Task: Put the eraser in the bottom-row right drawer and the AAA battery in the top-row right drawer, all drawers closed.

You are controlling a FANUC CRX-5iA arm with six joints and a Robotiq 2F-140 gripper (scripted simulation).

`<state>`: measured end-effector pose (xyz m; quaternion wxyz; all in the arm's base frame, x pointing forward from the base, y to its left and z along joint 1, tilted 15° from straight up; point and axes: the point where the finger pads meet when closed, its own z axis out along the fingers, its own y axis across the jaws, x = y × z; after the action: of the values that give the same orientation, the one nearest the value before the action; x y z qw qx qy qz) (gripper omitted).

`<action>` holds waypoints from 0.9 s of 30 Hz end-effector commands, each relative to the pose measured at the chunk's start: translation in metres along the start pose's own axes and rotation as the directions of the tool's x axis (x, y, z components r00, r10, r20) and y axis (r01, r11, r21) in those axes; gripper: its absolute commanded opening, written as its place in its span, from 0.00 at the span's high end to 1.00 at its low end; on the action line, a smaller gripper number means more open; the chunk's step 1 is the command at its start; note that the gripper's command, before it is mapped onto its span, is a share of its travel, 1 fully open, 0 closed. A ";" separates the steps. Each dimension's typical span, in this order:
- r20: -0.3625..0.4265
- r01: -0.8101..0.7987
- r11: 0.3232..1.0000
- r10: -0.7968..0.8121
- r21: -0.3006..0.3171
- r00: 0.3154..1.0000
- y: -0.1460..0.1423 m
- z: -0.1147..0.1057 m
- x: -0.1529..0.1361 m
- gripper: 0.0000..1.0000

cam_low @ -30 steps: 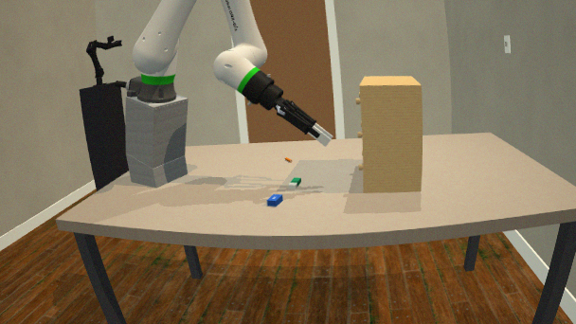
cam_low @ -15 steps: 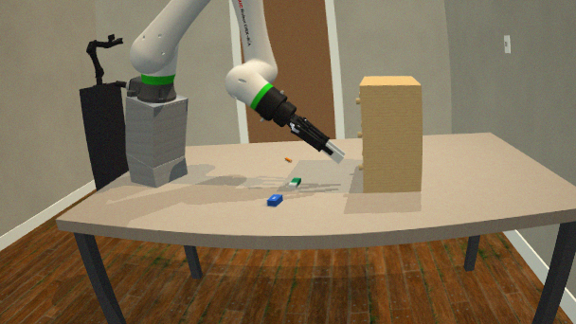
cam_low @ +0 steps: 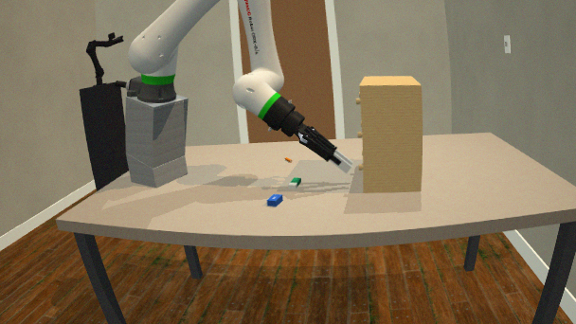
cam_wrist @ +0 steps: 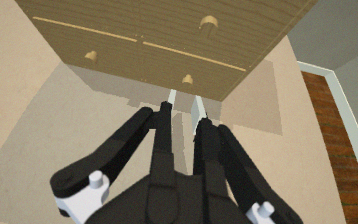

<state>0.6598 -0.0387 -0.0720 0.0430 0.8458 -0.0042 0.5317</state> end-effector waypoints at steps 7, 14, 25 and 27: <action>0.000 0.000 1.000 0.000 0.000 1.000 0.000 0.000 0.000 0.80; 0.000 0.000 1.000 0.000 0.000 1.000 0.000 0.000 0.000 0.80; 0.000 0.000 1.000 0.000 0.000 1.000 0.000 0.002 0.001 0.80; 0.000 0.000 1.000 0.000 0.000 1.000 0.000 0.003 0.002 0.80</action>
<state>0.6617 -0.0388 -0.0717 0.0430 0.8458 -0.0042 0.5317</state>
